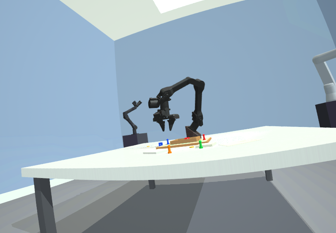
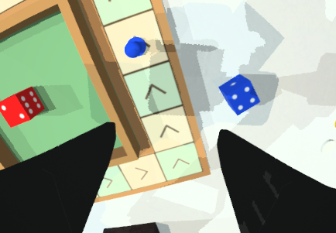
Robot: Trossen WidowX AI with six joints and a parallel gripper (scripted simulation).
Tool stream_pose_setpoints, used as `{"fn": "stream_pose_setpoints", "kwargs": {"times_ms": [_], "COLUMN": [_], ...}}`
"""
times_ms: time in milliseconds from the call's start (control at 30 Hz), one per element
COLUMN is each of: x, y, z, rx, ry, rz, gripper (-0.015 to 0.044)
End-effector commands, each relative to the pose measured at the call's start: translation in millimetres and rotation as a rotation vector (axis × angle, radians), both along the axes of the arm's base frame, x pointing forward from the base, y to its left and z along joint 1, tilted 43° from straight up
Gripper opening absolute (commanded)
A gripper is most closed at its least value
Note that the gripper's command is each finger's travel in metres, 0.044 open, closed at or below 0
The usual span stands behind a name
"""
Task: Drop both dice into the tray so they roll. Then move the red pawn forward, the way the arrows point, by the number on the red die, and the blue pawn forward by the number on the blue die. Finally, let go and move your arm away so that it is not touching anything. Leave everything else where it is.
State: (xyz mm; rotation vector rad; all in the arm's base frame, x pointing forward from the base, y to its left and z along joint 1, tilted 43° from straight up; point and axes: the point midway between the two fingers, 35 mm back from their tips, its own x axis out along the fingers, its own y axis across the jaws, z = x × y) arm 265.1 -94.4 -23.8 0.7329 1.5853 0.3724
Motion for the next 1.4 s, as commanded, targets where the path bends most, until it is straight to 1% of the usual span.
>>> {"fn": "stream_pose_setpoints", "kwargs": {"times_ms": [0, 100, 567, 667, 833, 967, 1367], "x": [-16, -19, -19, -21, -21, -20, -19], "y": [-33, -37, -37, -28, -27, -17, -9], "z": [-58, -64, -64, -75, -77, -88, -98], "rx": [0.036, 0.04, 0.04, 0.041, 0.041, 0.041, 0.041], "ry": [-0.401, -0.441, -0.441, -0.441, -0.441, -0.442, -0.442], "rz": [0.458, 0.498, 0.499, 0.498, 0.498, 0.498, 0.498], "gripper": [0.0275, 0.0275, 0.0275, 0.0275, 0.0275, 0.0275, 0.0275]}}
